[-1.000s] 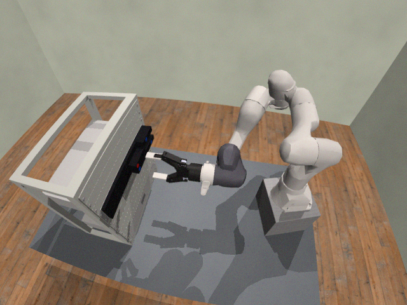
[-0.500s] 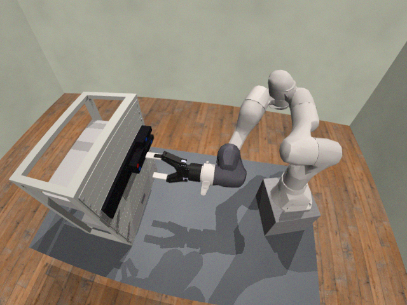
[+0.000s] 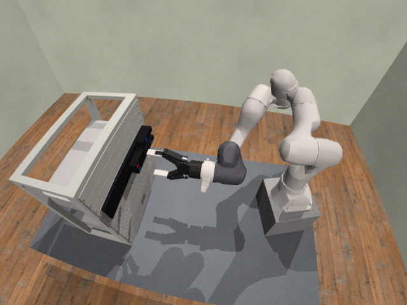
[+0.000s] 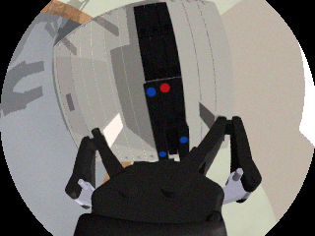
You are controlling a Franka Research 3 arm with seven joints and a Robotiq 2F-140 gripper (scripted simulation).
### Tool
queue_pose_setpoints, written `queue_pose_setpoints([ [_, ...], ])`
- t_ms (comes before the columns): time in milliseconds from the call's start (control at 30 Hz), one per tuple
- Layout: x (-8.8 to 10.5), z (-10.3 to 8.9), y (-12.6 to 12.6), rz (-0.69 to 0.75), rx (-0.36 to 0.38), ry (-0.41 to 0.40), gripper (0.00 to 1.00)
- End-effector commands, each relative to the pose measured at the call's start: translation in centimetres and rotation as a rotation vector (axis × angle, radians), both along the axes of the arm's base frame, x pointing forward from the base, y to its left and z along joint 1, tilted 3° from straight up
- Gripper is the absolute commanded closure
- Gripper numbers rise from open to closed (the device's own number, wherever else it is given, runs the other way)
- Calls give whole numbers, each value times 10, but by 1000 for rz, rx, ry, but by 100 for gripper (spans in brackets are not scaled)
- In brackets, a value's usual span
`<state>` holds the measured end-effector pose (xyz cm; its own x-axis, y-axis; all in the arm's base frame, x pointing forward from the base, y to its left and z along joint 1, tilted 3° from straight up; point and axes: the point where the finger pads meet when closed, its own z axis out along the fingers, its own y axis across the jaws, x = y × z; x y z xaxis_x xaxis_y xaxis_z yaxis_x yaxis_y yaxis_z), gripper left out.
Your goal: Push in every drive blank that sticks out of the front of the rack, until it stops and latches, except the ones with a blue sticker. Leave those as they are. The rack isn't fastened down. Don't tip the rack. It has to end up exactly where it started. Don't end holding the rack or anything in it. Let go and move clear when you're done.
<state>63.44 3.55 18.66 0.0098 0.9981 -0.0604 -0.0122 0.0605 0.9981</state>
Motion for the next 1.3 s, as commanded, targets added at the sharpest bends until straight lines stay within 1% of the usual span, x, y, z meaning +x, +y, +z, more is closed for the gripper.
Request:
queue_pose_setpoints([
  [0, 0, 1, -9, 8, 5, 0, 0],
  [67, 0, 1, -9, 8, 5, 0, 0],
  [167, 1, 3, -22, 8, 5, 0, 0],
  [333, 1, 6, -48, 8, 5, 0, 0],
  [567, 2, 11, -91, 8, 5, 0, 0],
  [633, 2, 11, -91, 8, 5, 0, 0],
  [900, 2, 16, -134, 8, 5, 0, 0],
  [1067, 3, 18, -148, 8, 5, 0, 0],
  [1267, 3, 18, -152, 8, 5, 0, 0],
])
